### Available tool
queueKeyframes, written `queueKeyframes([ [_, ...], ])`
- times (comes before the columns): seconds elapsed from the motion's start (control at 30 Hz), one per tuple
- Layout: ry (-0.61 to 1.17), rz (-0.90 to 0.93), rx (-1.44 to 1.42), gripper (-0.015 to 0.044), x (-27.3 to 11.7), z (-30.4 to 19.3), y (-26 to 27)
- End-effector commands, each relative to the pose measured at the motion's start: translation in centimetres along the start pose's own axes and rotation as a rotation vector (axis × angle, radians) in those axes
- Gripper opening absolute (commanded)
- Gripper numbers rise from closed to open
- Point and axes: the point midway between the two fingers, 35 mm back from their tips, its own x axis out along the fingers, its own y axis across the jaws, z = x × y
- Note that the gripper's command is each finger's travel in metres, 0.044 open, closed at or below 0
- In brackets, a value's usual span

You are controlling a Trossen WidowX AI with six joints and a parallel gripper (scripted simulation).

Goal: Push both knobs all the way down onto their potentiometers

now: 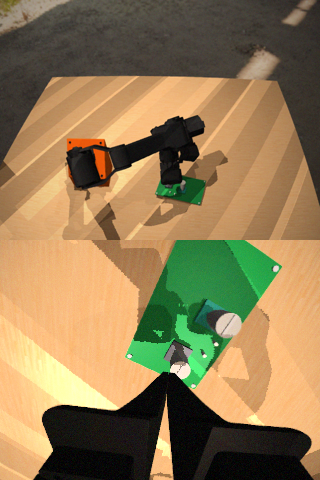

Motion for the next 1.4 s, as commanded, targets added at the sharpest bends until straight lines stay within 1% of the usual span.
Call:
queueKeyframes([
  [0.0,0.001,0.006,-0.149,0.0,-0.2,0.4,-0.1],
  [1.37,0.001,0.003,-1.575,0.0,-2.1,2.7,-2.2],
])
